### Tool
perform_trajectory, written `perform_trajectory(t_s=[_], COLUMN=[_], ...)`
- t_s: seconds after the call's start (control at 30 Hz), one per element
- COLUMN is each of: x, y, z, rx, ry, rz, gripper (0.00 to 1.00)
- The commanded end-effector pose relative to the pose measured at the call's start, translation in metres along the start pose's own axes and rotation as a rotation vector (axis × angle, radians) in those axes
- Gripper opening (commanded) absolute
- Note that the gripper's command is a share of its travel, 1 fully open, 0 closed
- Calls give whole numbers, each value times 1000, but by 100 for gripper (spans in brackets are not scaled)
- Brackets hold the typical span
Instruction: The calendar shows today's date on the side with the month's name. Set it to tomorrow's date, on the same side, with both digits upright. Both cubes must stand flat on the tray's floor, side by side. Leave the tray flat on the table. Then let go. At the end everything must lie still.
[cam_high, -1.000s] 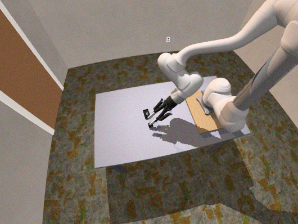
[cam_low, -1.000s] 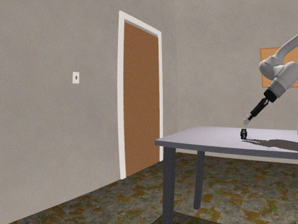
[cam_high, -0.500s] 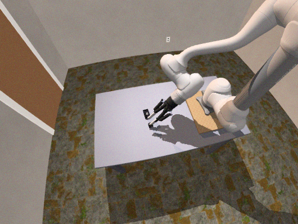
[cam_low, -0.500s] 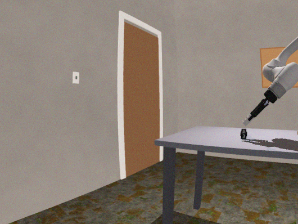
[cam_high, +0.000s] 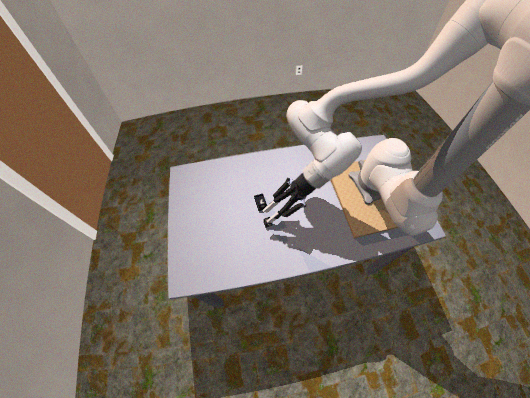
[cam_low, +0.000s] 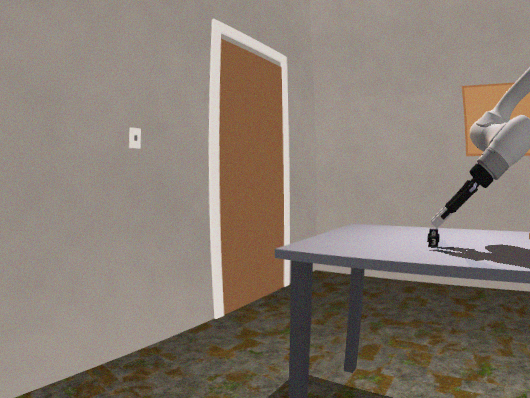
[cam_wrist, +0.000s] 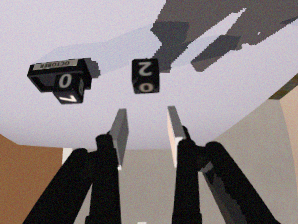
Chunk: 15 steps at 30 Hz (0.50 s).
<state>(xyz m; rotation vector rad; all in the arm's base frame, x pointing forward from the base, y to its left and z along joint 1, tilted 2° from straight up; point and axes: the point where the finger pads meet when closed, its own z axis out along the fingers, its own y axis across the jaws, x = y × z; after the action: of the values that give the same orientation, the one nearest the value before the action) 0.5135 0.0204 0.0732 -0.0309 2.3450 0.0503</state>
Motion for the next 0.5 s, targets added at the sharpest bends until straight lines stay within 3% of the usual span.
perform_trajectory(t_s=[0.0, 0.47], x=[4, 23], y=[0, 0], z=[5, 23], rx=[2, 2], ry=[-1, -1], rz=[0, 0], gripper=[28, 28])
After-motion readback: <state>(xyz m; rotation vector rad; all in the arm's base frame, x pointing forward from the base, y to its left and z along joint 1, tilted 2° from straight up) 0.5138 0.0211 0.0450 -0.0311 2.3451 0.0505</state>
